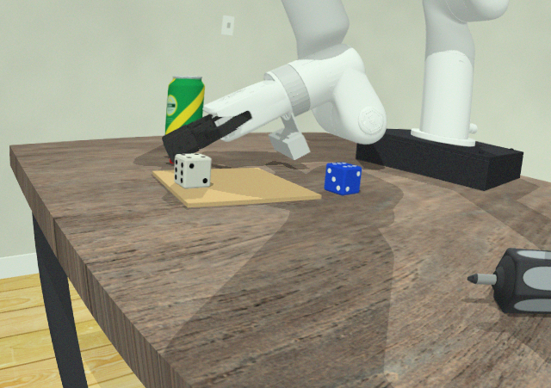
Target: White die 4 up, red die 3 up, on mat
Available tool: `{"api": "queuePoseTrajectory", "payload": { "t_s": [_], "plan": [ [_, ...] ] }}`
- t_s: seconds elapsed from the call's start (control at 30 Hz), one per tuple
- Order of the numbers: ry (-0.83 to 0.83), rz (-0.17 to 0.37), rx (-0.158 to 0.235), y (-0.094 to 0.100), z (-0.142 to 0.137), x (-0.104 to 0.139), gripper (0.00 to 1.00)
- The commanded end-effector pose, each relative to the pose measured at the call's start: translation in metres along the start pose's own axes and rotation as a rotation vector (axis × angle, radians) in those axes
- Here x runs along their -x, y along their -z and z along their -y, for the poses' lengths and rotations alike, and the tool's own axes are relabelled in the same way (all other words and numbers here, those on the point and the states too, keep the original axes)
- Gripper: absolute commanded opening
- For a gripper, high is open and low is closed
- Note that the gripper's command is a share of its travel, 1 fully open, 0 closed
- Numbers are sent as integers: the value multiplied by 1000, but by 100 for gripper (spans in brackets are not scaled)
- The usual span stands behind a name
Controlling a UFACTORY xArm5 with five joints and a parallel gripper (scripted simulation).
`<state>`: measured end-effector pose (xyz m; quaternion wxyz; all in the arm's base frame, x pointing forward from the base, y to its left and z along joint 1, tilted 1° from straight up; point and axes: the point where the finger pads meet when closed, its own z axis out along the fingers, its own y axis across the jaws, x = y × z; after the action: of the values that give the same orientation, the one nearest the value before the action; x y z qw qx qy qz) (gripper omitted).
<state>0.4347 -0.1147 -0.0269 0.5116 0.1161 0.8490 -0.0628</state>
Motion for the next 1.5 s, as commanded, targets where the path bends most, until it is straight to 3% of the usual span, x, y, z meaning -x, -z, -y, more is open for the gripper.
{"api": "queuePoseTrajectory", "payload": {
  "t_s": [0.0, 0.53, 0.87, 1.47],
  "plan": [
    [0, 2, 0, 3, 0, 1, 47],
    [0, 2, -1, 46, 0, 1, 47],
    [0, 2, -1, 50, 0, 2, 47],
    [0, 2, -2, 76, 0, 51, 47]
  ]
}}
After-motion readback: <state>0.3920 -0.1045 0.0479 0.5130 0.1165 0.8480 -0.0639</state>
